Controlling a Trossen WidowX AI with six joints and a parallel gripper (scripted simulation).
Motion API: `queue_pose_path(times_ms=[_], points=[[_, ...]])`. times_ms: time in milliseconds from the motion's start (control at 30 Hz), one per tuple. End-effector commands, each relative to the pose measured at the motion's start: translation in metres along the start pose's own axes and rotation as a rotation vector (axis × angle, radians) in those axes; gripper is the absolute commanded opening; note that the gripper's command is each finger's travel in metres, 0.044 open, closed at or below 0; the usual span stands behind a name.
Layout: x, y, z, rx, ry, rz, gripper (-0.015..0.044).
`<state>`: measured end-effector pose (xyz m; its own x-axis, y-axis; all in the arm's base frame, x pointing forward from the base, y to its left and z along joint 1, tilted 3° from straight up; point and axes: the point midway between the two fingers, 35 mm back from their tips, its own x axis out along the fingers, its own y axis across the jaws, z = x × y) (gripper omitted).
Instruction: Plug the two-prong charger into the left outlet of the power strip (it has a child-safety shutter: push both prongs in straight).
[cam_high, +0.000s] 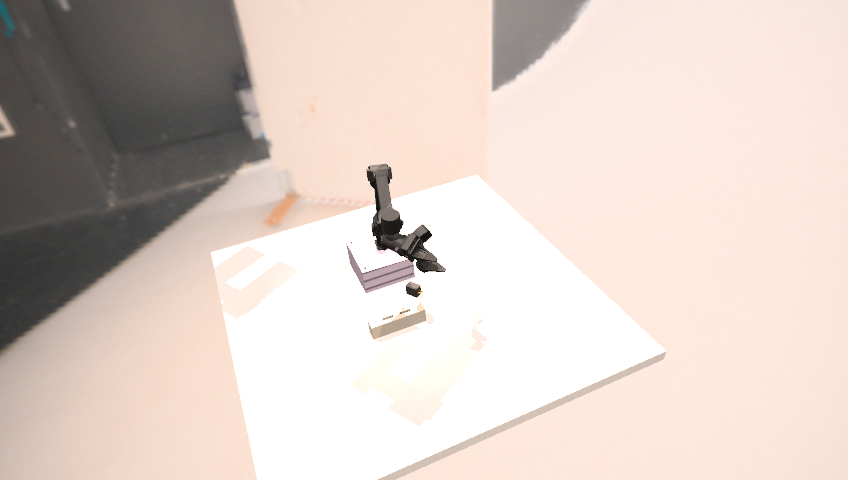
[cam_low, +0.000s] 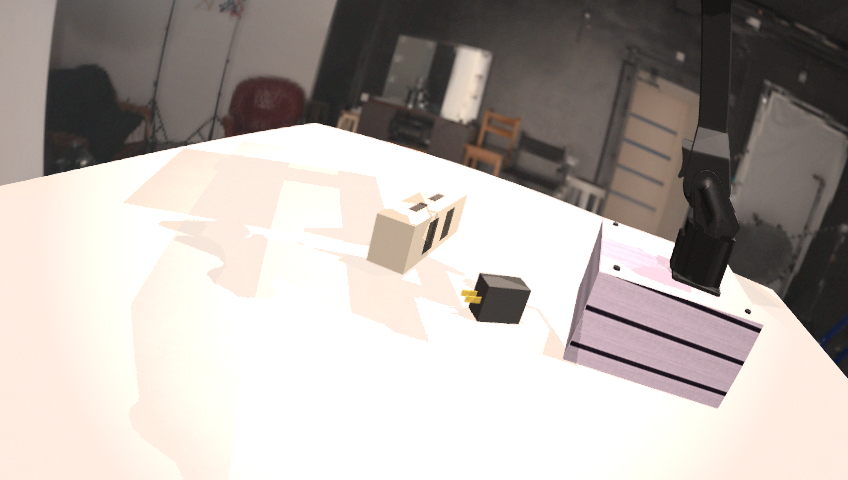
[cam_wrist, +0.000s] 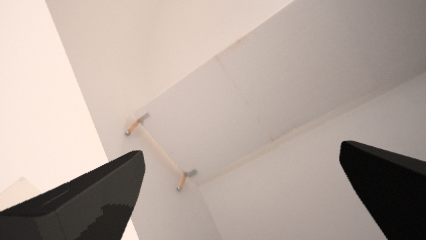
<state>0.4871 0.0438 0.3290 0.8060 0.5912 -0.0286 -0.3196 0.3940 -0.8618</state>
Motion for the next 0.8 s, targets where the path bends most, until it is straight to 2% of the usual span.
queue_pose_path(times_ms=[0,400,767], points=[[0.002,0.032,-0.008,0.136,0.08,0.066,0.044],[-0.011,0.131,-0.025,0.452,0.339,0.267,0.044],[-0.05,0.223,-0.03,0.659,0.626,0.457,0.044]])
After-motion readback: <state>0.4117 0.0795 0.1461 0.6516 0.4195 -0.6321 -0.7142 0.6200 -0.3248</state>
